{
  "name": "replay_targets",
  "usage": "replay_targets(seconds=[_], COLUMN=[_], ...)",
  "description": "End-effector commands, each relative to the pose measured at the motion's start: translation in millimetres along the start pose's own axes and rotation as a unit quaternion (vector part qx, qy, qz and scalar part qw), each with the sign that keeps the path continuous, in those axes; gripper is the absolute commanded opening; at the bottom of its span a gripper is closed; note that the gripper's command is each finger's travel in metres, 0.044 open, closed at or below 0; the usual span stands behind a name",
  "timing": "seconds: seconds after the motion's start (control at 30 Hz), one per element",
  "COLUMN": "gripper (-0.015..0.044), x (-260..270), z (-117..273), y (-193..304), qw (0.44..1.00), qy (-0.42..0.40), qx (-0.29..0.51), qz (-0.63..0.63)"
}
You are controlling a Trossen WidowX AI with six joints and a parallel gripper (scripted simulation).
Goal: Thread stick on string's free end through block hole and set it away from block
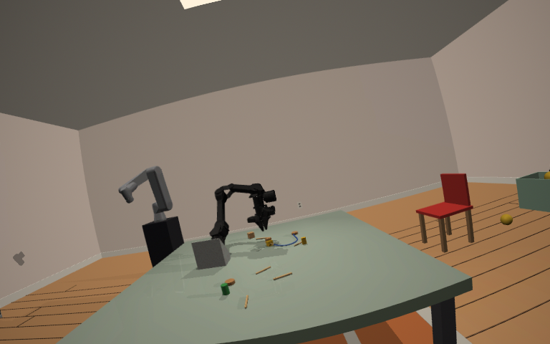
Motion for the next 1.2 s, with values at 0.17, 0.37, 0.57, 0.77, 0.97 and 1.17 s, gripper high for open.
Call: replay_targets(seconds=[0.17, 0.37, 0.57, 0.77, 0.97, 1.17], gripper=[0.0124, 0.0124, 0.0124, 0.0124, 0.0124, 0.0124], x=[-1.2, -1.0, -0.3, 0.2, 0.6, 0.8], z=[-0.1, -2.7, -12.1, -21.9, -31.6, -41.3], y=[7.5, 7.2, 6.1, 5.4, 5.0, 5.0], qw=[0.995, 0.995, 0.995, 0.995, 0.995, 0.995], qy=[-0.004, -0.003, -0.003, -0.002, -0.002, -0.002], qx=[0.005, 0.005, 0.004, 0.003, 0.003, 0.003], qz=[-0.104, -0.104, -0.104, -0.104, -0.103, -0.103])
Point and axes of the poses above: the point midway between the two fingers, 35 mm back from their tips, its own z axis back along the fingers, its own x axis across the jaws, y = z × x, the point moved 7 cm from there along z, back along the fingers, and after that the axes turned 10 degrees about -z, right-handed, at the moved point
